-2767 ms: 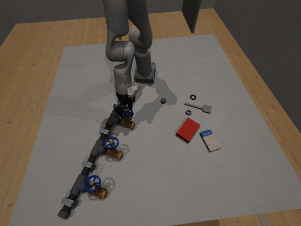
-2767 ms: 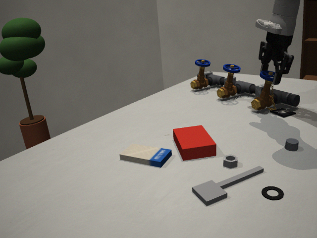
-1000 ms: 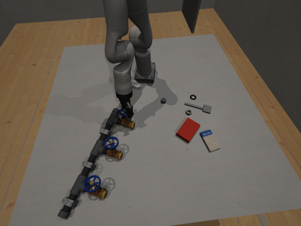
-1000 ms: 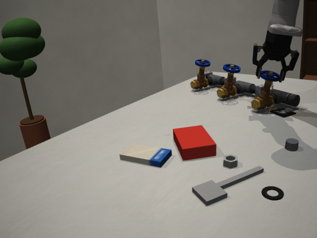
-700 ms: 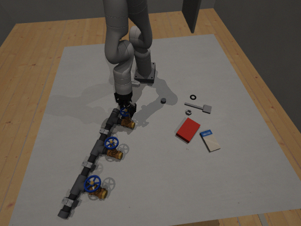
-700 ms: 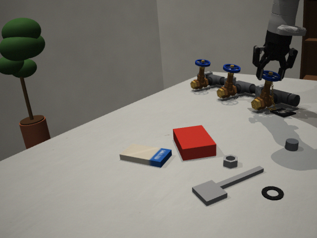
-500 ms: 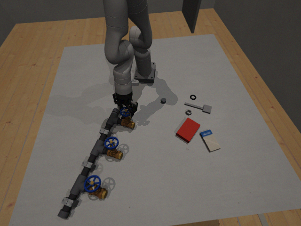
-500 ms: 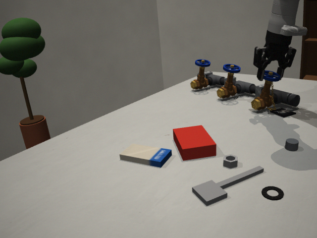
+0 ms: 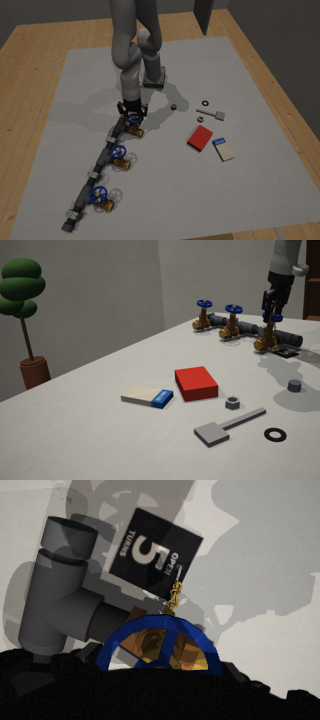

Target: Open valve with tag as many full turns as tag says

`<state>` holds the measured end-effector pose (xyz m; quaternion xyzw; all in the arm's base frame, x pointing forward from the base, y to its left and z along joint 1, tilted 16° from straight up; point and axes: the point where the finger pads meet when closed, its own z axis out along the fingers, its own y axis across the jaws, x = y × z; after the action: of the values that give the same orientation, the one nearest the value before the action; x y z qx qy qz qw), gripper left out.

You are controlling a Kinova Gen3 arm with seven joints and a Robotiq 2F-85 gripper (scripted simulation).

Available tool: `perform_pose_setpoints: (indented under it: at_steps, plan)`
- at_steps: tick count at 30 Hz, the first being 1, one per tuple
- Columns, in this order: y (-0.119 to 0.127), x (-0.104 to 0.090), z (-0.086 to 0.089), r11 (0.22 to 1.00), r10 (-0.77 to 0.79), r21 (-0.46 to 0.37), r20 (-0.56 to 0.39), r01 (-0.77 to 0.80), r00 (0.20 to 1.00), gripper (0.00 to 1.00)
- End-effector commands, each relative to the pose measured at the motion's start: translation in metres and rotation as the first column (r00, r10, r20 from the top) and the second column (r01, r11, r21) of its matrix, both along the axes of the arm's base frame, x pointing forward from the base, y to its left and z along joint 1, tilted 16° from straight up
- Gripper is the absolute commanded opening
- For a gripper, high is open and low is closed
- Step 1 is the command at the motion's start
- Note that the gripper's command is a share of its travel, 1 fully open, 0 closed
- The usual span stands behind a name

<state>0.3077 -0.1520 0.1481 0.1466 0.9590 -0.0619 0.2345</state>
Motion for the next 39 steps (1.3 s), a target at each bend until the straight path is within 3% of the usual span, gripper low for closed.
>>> perform_pose_setpoints:
  at_steps: [1, 12, 28, 39]
  plan:
    - [0.0, 0.0002, 0.0001, 0.992, 0.107, -0.066, -0.006, -0.107, 0.994, 0.71]
    - [0.0, 0.0002, 0.0001, 0.9, 0.377, -0.192, -0.106, -0.391, 0.92, 0.71]
    - [0.0, 0.0002, 0.0001, 0.741, 0.575, -0.271, -0.219, -0.615, 0.789, 0.71]
    - [0.0, 0.0002, 0.0001, 0.669, 0.632, -0.291, -0.263, -0.684, 0.729, 0.71]
